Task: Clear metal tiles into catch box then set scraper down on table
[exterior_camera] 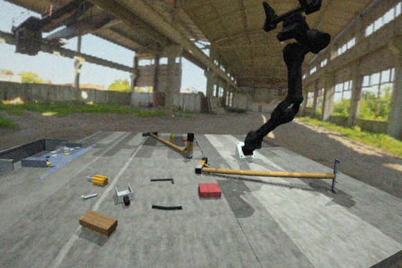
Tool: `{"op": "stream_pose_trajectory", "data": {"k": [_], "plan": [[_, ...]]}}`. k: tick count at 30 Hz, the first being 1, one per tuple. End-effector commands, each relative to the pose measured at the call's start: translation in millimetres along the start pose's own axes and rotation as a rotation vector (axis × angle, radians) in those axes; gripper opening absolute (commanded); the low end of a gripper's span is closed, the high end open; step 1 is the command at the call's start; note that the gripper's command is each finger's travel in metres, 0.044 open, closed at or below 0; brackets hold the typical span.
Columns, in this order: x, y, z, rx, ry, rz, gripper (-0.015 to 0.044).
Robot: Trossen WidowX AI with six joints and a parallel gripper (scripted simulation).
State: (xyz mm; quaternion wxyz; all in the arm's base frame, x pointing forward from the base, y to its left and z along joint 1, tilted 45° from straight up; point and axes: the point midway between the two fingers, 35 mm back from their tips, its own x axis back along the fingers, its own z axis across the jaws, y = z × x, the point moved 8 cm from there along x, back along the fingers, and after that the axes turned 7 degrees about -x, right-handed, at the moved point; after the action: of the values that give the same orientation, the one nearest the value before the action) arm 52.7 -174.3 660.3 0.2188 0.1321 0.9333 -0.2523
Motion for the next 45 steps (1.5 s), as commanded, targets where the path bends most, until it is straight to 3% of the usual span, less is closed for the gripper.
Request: {"op": "stream_pose_trajectory", "data": {"k": [1, 24, 45], "plan": [[1.3, -15.0, 18.4, -0.128, 0.015, 0.043, 0.0440], [19.7, -71.8, 136.6, -0.824, 0.130, 0.313, 0.0440], [51.2, -80.4, 254.3, -1.423, 0.247, 0.614, 0.0440]]}}
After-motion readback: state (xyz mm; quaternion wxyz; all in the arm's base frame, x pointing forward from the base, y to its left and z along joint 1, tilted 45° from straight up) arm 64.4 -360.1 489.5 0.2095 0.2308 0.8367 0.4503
